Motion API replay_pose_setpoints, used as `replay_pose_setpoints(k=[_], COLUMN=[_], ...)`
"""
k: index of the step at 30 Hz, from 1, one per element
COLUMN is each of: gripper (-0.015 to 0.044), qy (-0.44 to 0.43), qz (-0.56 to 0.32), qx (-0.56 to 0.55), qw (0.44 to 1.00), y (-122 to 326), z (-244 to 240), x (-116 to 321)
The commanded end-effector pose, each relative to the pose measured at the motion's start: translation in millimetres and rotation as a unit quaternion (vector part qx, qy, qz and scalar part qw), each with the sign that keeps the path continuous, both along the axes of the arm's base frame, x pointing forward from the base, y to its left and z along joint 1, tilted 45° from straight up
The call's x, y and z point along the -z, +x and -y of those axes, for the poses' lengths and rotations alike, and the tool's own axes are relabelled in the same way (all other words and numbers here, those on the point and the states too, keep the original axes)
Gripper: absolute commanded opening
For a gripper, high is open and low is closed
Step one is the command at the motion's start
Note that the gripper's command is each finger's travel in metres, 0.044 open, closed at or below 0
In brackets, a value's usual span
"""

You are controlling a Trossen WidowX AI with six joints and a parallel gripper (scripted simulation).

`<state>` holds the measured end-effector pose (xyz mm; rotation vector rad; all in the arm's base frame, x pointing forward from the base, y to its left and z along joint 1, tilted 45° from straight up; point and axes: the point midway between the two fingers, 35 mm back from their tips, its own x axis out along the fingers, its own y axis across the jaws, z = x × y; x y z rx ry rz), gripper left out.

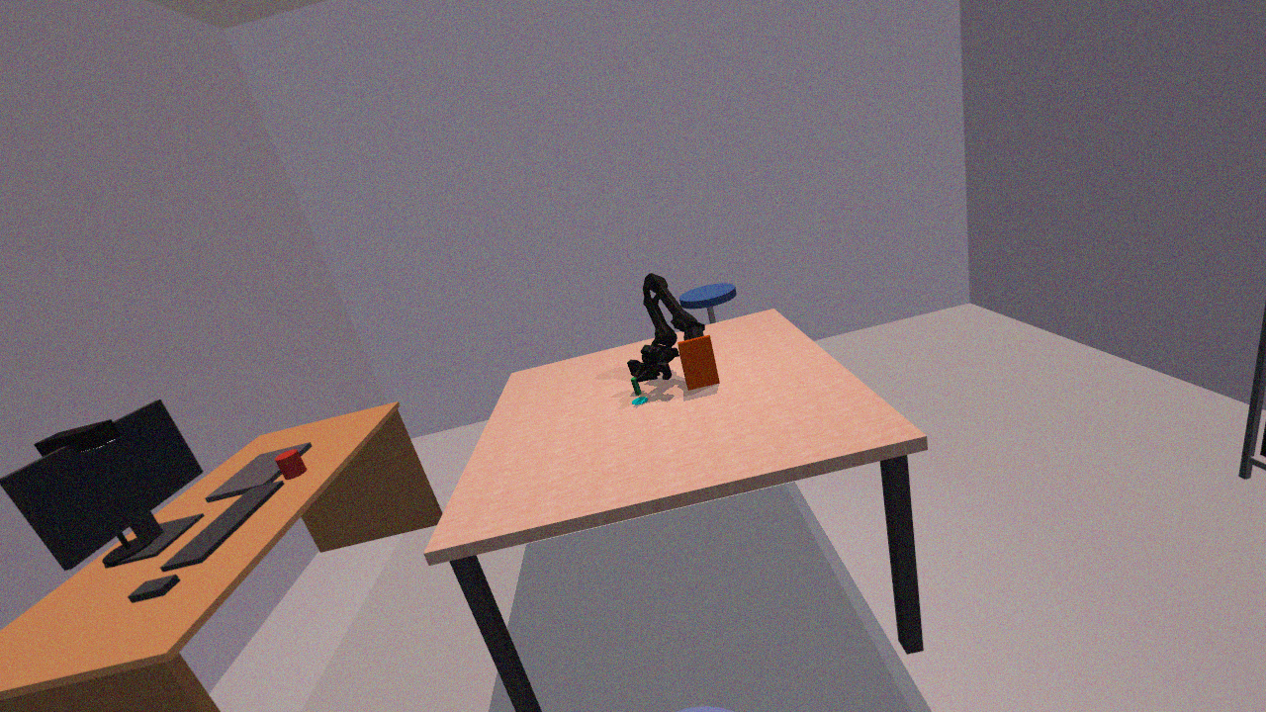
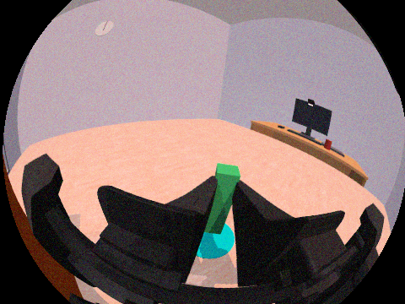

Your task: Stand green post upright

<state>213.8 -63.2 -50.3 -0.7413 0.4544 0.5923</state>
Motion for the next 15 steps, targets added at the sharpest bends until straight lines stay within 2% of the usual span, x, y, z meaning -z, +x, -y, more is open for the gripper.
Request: replay_pose_setpoints(k=[1, 15], gripper=[0.0022, 0.0022], qy=[0.001, 0.0], qz=[0.005, 0.0], qx=[-0.003, 0.0], qw=[1.0, 1.0], y=[-0.6, -0.2], z=[2.3, 14.6], x=[3.7, 18.1])
